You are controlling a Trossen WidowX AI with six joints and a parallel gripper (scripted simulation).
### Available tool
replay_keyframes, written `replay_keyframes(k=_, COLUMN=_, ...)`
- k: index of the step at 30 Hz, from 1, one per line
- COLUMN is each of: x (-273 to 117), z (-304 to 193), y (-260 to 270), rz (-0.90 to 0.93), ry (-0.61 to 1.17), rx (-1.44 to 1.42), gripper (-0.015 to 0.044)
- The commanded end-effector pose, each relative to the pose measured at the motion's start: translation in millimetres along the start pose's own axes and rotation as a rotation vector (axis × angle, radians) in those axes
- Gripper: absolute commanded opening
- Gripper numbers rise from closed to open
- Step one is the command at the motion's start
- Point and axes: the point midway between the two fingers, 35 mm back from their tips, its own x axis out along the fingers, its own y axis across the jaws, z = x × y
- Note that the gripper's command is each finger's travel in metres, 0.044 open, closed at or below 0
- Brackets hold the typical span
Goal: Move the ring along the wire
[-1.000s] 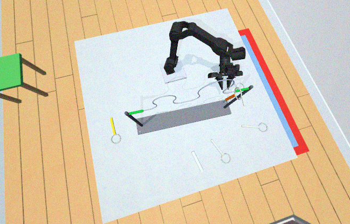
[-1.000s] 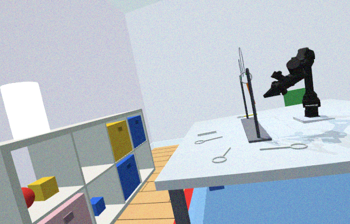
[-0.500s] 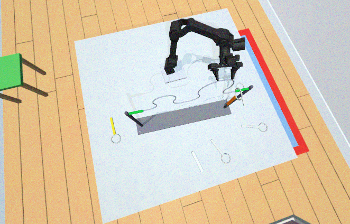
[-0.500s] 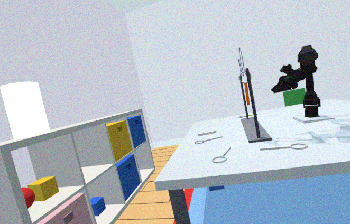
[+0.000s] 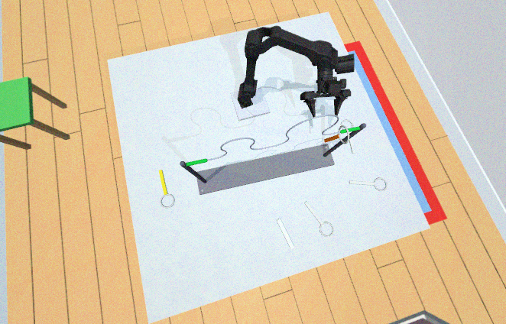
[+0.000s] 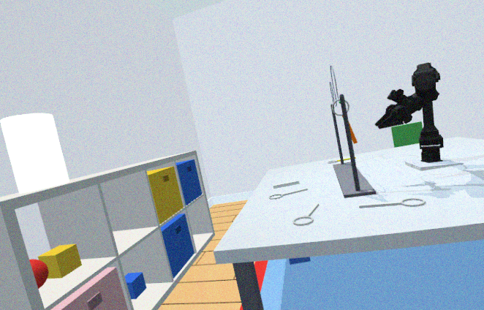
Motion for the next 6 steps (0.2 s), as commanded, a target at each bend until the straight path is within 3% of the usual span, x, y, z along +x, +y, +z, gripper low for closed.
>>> replay_keyframes(k=1, x=-0.3, z=0.8, y=-0.4, rz=-0.002, ry=-0.004, rx=0.004, gripper=0.044)
replay_keyframes(k=6, x=-0.3, z=0.8, y=-0.4, rz=-0.002, ry=-0.004, rx=0.004, gripper=0.044)
